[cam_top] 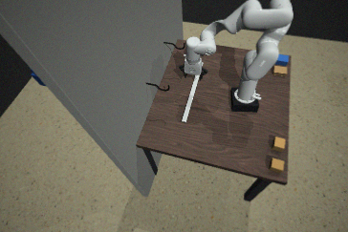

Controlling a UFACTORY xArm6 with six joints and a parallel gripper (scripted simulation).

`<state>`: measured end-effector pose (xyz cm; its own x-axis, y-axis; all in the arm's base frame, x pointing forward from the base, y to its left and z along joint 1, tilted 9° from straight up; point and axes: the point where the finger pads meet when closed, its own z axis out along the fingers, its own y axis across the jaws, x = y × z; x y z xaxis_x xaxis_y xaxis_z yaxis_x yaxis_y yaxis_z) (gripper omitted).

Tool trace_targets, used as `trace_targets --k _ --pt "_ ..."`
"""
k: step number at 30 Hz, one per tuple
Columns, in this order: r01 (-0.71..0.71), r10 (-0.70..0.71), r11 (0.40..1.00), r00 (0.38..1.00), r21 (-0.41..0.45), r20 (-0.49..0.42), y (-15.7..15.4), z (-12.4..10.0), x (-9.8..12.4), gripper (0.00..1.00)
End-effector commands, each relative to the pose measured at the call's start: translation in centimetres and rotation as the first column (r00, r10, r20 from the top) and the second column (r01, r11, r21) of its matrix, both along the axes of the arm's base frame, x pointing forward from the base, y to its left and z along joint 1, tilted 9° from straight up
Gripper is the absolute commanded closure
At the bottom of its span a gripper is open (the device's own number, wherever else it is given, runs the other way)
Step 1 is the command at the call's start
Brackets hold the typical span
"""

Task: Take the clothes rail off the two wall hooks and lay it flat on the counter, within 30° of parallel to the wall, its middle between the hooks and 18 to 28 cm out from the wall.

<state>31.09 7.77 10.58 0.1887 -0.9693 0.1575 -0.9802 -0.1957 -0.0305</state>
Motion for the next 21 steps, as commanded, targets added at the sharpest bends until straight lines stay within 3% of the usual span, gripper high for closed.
trace_targets --k 1,11,21 --pt "0.0 0.0 1.0 1.0 0.001 0.003 0.1 0.1 0.1 0.0" --pt "0.0 0.0 1.0 1.0 0.001 0.004 0.1 1.3 -0.5 0.0" --pt "0.0 0.0 1.0 1.0 0.001 0.004 0.3 4.3 -2.0 0.0"
